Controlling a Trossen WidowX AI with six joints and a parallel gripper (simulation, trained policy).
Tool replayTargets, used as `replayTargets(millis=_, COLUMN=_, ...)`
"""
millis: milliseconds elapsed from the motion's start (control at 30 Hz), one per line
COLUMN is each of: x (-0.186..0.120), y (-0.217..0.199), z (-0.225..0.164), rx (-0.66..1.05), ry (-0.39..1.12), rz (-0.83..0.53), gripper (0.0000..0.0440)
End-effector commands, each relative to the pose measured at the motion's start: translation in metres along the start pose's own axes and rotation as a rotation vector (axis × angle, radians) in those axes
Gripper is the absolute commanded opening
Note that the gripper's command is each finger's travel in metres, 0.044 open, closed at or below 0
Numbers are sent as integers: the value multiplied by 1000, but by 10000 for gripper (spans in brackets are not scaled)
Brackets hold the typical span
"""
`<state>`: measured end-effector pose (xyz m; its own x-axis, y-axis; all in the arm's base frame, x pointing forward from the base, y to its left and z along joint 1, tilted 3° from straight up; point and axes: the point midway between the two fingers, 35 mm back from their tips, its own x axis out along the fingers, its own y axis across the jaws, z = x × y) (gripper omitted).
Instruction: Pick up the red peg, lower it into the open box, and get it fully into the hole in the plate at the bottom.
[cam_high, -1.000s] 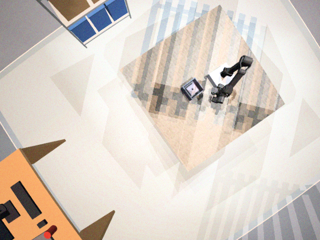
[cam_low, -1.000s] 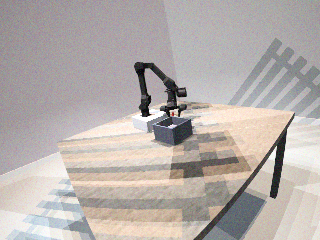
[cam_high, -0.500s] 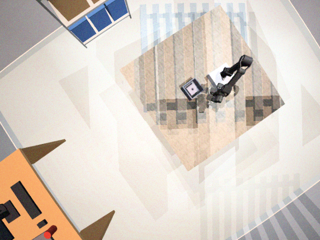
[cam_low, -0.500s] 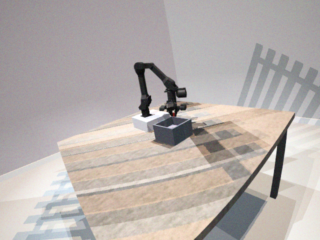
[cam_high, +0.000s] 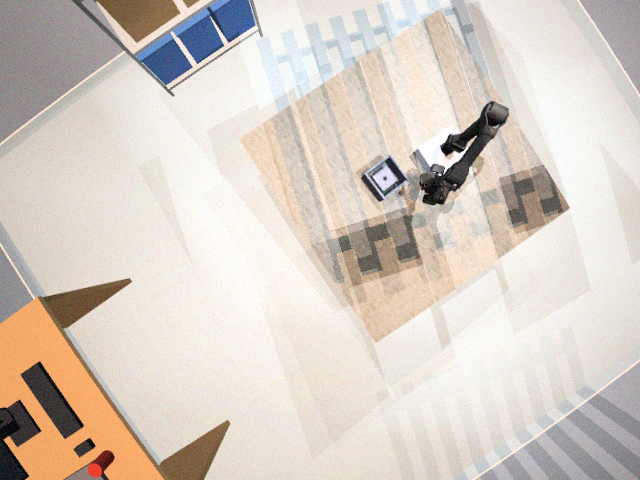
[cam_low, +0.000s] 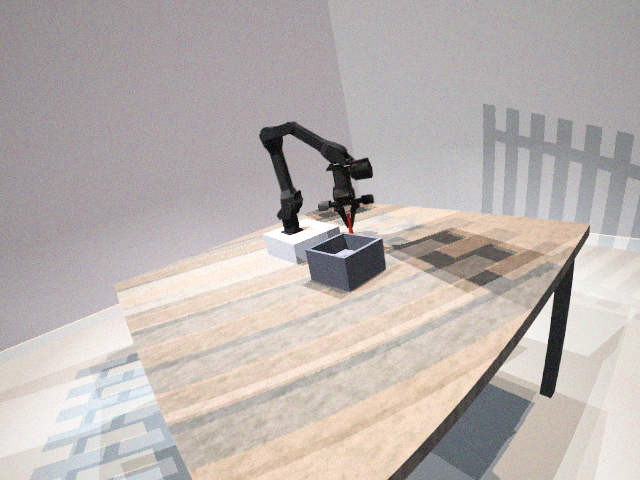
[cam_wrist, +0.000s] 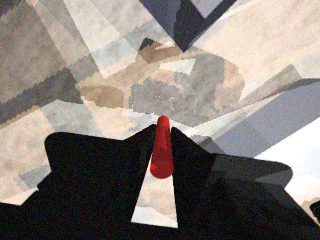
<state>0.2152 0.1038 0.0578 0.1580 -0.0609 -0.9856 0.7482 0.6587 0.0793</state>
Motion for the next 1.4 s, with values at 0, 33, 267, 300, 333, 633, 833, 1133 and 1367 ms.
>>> replayTargets(millis=0, x=-13, y=7, z=12, rx=-8, ry=-34, rz=22, gripper=0)
replayTargets(millis=33, x=-16, y=8, z=16, rx=-10, ry=-42, rz=27, gripper=0)
replayTargets(millis=267, x=-39, y=19, z=46, rx=-3, ry=-99, rz=52, gripper=0)
replayTargets(millis=300, x=-42, y=20, z=51, rx=0, ry=-107, rz=55, gripper=0)
replayTargets(millis=333, x=-45, y=21, z=56, rx=4, ry=-113, rz=56, gripper=0)
replayTargets(millis=633, x=-53, y=19, z=100, rx=68, ry=-150, rz=55, gripper=0)
replayTargets(millis=833, x=-52, y=15, z=127, rx=113, ry=-167, rz=52, gripper=0)
replayTargets(millis=1133, x=-43, y=9, z=161, rx=173, ry=-175, rz=45, gripper=0)
replayTargets(millis=1367, x=-31, y=5, z=182, rx=206, ry=-163, rz=39, gripper=5)
